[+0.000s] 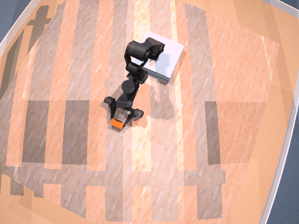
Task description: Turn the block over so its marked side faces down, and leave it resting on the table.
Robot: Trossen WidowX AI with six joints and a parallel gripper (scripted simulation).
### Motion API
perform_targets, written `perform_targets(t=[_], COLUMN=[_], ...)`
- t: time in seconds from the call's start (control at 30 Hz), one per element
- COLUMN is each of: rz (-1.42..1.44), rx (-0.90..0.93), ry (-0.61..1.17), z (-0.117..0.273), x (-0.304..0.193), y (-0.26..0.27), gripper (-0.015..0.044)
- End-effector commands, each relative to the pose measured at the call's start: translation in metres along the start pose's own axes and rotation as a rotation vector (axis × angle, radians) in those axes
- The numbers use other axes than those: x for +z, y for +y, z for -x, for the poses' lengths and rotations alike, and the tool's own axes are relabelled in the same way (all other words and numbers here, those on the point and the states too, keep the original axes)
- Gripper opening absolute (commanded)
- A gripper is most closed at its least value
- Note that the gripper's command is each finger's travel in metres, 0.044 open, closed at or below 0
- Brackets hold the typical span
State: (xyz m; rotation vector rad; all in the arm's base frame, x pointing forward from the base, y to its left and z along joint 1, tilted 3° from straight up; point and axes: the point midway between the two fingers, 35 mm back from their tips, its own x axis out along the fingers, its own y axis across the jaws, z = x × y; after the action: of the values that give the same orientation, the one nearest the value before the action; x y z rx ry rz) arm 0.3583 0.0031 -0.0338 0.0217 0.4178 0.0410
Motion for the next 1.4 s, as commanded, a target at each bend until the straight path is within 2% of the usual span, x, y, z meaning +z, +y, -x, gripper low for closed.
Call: perform_targets(t=[0.0, 0.43, 1.0, 1.37], rz=[-0.002, -0.002, -0.002, -0.002], rx=[0.006, 0.006, 0.006, 0.006], ry=[-0.028, -0.028, -0.028, -0.028], z=[0.0033, 0.0033, 0.0033, 0.0033], x=[0.0036, 0.0036, 0.0036, 0.0036], y=[0.001, 0.001, 0.001, 0.001], gripper=[0.0, 0.0, 0.044, 0.044])
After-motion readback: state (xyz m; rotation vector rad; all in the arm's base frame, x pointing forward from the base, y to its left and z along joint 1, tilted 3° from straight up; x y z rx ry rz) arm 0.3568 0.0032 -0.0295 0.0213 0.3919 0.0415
